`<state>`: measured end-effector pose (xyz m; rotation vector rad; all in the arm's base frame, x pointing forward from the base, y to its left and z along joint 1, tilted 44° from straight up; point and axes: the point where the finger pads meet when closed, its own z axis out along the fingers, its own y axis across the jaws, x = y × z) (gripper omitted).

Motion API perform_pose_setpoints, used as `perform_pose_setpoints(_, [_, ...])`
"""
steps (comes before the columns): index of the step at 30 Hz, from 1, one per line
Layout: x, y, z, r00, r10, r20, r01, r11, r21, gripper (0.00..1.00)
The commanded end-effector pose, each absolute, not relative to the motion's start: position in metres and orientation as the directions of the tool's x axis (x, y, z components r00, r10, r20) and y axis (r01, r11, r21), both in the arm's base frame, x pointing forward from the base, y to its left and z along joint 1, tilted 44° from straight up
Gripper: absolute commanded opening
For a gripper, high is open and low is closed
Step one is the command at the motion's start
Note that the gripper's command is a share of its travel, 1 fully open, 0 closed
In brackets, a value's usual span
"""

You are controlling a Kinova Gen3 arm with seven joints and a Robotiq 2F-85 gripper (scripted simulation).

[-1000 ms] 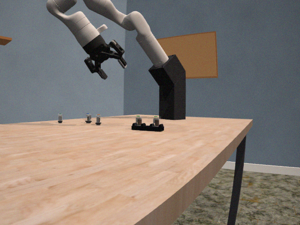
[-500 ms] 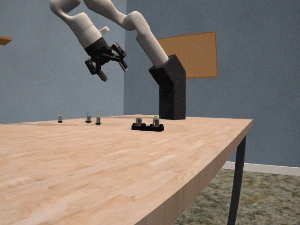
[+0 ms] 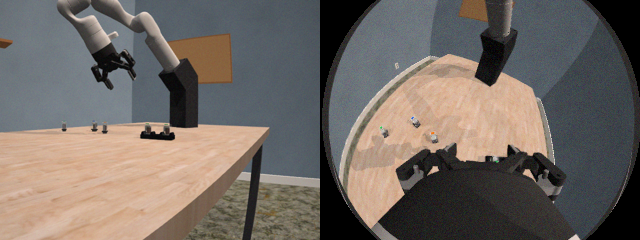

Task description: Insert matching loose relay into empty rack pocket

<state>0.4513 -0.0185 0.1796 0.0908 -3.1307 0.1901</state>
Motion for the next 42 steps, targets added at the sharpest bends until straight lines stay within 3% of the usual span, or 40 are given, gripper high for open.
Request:
perform_pose_setpoints(1, [0.451,-0.014,0.179,-0.998,-0.066,0.01,-0.067,0.991,-0.12,1.0])
perform_pose_setpoints(42, [0.456,-0.029,0.158,-0.985,-0.169,0.022,-0.168,0.95,-0.262,1.0])
